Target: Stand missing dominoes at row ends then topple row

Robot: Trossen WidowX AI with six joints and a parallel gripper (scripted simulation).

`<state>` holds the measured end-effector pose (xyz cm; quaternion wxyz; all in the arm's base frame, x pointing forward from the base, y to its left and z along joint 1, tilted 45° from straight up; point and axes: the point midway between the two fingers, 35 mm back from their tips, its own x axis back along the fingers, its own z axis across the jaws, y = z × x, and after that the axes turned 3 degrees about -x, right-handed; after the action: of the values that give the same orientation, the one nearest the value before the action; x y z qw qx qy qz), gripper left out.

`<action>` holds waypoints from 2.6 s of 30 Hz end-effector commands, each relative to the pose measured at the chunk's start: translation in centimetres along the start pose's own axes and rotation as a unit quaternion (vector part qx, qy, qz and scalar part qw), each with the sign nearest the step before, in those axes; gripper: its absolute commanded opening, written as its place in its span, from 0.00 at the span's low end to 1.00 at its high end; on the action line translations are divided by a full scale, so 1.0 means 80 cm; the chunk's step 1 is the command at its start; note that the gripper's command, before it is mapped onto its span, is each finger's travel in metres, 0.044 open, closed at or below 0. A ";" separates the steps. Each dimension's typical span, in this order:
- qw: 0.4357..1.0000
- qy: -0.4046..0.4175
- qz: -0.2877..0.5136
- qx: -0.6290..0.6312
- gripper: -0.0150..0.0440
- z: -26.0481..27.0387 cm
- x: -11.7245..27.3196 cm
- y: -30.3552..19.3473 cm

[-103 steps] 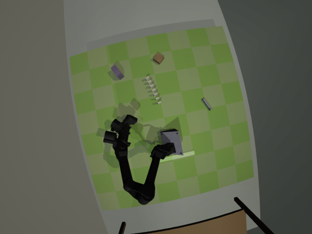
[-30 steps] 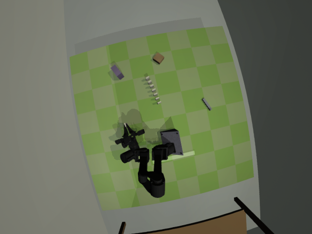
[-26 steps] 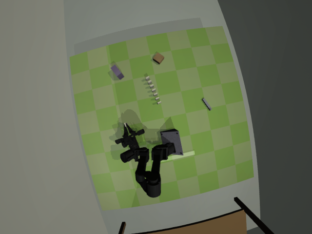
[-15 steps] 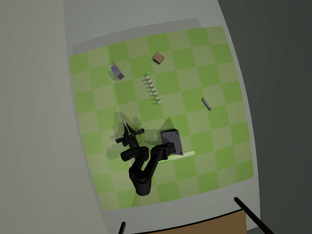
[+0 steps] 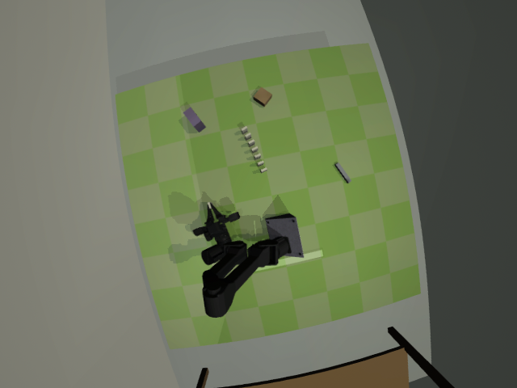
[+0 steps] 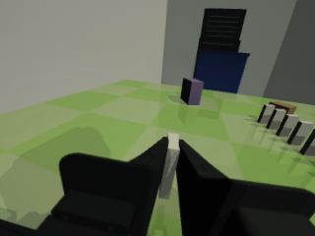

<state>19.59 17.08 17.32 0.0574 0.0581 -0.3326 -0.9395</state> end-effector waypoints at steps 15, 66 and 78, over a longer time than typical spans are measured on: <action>1.000 -0.003 0.000 -0.011 0.29 -0.011 -0.003 -0.024; 0.992 -0.050 0.111 0.017 1.00 0.025 -0.076 0.026; 0.899 -0.258 0.339 -0.100 1.00 -0.035 -0.096 0.017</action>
<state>27.39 17.05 18.72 0.2059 -0.1206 -0.3527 -0.9048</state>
